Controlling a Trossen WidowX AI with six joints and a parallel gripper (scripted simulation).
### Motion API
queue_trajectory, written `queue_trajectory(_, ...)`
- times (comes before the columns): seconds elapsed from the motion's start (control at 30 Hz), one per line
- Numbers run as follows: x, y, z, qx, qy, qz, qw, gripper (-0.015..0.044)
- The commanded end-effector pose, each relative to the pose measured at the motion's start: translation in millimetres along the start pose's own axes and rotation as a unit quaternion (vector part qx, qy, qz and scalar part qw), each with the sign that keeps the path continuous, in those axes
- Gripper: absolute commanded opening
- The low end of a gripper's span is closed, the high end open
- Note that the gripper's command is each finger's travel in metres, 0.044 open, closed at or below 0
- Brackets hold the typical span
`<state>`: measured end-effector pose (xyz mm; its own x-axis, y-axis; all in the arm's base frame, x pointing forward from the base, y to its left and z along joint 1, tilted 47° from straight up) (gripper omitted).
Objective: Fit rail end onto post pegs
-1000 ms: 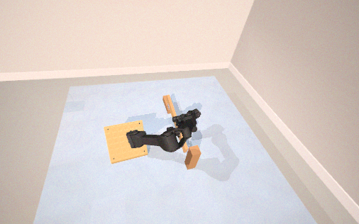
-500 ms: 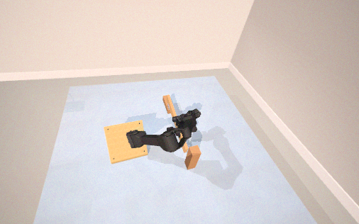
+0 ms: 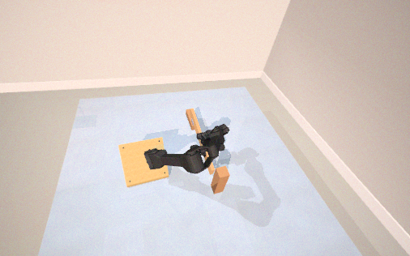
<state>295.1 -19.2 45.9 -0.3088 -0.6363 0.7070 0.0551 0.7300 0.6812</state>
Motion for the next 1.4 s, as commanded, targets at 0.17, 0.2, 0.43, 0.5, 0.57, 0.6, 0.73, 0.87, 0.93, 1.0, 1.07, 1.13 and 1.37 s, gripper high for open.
queue_trajectory(0.17, -1, 6, -1, 0.002, 0.001, -0.001, 1.0, 0.0)
queue_trajectory(0.2, -1, 7, -1, 0.002, 0.001, -0.001, 1.0, 0.0)
queue_trajectory(0.43, -1, 10, -1, 0.002, 0.001, -0.001, 1.0, 0.0)
queue_trajectory(0.5, -1, 11, -2, 0.002, 0.001, -0.001, 1.0, 0.0)
queue_trajectory(0.57, -1, 12, -2, 0.002, 0.001, -0.001, 1.0, 0.0)
queue_trajectory(0.6, -1, 13, -2, 0.002, 0.001, -0.001, 1.0, 0.0)
queue_trajectory(0.73, -1, 15, -2, 0.002, 0.001, -0.001, 1.0, 0.0)
queue_trajectory(0.87, -1, 17, -2, 0.002, 0.001, -0.001, 1.0, 0.0)
queue_trajectory(0.93, -1, 18, -2, 0.002, 0.001, -0.001, 1.0, 0.0)
queue_trajectory(1.0, -1, 19, -2, 0.002, 0.001, -0.001, 1.0, 0.0)
queue_trajectory(1.07, -1, 20, -3, 0.002, 0.001, -0.002, 1.0, 0.0)
queue_trajectory(1.13, -1, 21, -3, 0.002, 0.001, -0.002, 1.0, 0.0)
queue_trajectory(1.37, -1, 24, -3, 0.002, 0.001, -0.002, 1.0, 0.0)
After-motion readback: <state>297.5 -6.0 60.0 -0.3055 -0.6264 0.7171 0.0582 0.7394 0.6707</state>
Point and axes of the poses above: the point midway between the two fingers, 35 mm back from their tips, its own y axis back along the fingers, its own z axis across the jaws, x = y × z, the point moved 8 cm from there along y, back along the fingers, and after that the axes turned 13 degrees about -y, right-handed, at the moved point
